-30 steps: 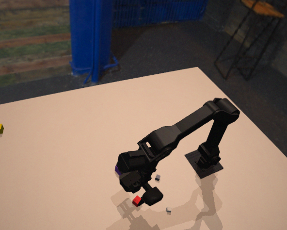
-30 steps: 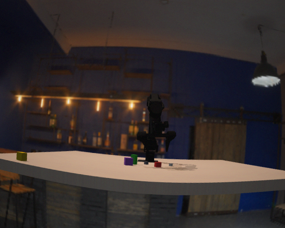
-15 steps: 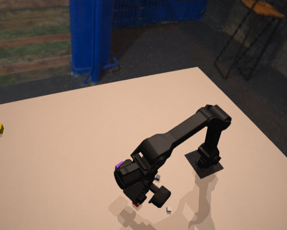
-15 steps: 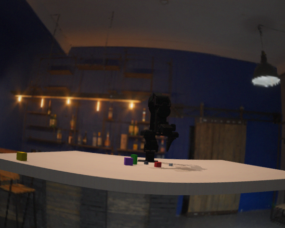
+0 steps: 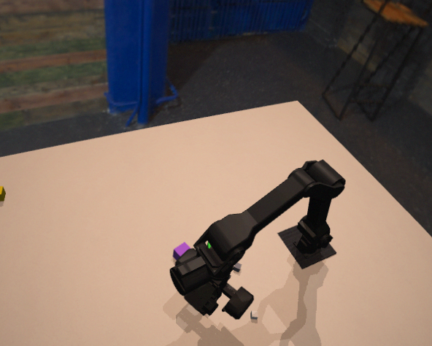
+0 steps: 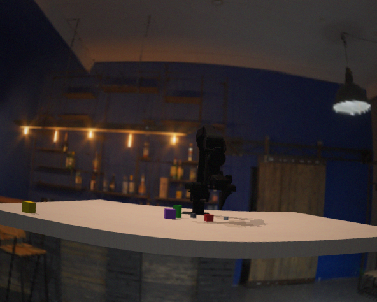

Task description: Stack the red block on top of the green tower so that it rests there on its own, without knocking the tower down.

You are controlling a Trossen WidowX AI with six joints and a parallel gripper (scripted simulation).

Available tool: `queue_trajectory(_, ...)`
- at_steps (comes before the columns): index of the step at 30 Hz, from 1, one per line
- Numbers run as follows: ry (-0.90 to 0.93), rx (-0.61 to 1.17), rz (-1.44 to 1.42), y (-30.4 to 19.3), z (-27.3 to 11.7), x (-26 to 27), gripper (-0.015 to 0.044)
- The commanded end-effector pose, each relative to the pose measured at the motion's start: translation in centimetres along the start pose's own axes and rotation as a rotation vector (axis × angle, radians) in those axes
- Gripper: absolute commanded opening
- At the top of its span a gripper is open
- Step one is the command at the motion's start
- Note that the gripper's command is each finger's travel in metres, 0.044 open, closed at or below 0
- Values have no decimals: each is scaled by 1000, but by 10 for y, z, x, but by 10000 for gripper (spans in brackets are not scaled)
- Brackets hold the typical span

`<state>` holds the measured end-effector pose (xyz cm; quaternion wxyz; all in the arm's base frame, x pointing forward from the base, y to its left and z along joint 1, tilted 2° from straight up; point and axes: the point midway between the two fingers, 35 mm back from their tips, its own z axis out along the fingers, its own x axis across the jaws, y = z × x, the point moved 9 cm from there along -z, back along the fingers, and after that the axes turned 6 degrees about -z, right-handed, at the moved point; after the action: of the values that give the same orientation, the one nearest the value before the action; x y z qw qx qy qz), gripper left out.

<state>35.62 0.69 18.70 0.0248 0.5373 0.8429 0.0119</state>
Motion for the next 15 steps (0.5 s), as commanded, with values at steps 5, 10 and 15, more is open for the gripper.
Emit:
queue_trajectory(5, -7, -6, -4, 0, 7, 0, 440)
queue_trajectory(10, -7, -6, -4, 0, 15, 0, 440)
queue_trajectory(15, -7, -6, -4, 0, 23, 0, 440)
